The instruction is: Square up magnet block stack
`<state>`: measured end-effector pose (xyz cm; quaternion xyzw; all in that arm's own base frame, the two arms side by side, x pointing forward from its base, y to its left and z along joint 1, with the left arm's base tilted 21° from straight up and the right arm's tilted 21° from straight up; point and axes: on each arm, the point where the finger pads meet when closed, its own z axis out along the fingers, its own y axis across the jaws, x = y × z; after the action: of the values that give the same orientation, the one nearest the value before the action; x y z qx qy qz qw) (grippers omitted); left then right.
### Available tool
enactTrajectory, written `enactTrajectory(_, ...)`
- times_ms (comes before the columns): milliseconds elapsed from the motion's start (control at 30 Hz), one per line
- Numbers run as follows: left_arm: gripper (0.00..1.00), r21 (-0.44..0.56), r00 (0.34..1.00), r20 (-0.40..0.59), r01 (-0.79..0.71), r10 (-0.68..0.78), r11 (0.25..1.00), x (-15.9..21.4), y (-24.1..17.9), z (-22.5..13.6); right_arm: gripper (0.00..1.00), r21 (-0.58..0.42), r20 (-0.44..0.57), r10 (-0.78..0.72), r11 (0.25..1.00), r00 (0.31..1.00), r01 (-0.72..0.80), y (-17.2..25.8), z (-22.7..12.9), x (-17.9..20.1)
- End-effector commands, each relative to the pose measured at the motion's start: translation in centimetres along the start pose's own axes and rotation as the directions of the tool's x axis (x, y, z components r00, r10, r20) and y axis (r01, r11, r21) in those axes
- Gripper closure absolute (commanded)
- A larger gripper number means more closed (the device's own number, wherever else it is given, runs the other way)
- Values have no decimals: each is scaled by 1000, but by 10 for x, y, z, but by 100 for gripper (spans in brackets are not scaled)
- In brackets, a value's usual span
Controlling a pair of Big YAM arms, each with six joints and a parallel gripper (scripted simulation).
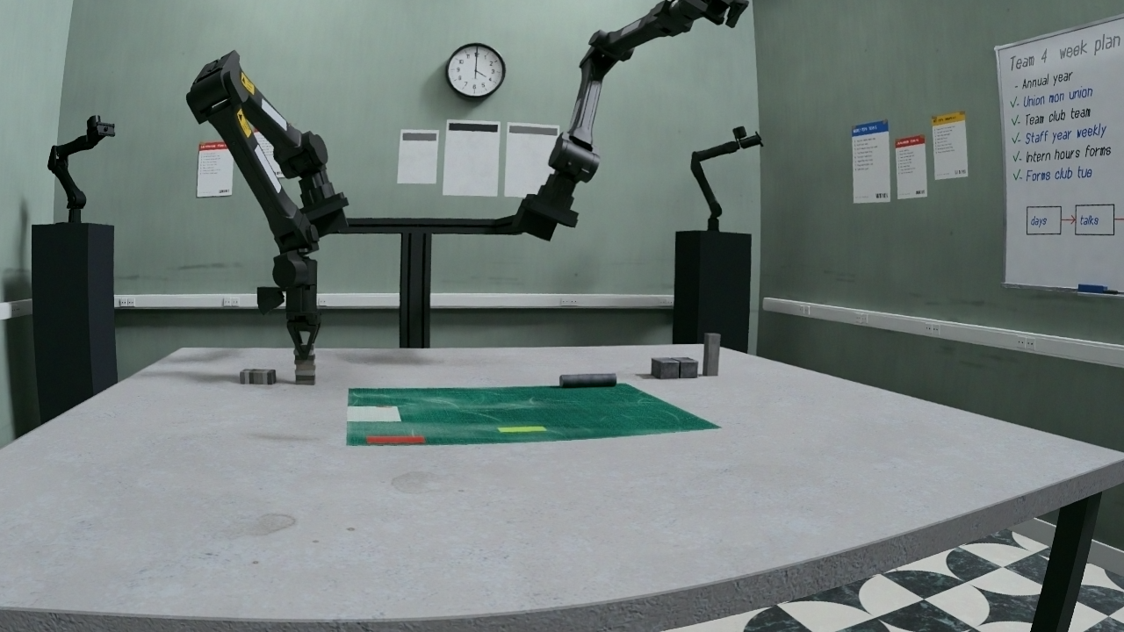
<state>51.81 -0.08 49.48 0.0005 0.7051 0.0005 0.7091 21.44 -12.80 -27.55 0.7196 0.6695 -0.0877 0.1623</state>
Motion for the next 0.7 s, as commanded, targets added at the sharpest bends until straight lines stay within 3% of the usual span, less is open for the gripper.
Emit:
enactTrajectory(0,0,15,998,55,-12,11,1000,-24,-9,-3,69,22,-5,5,1000,1000,-5,-12,-4,-2)
enactTrajectory(667,0,15,998,55,-12,11,1000,-24,-9,-3,72,22,-5,5,1000,1000,-5,-12,-4,-2)
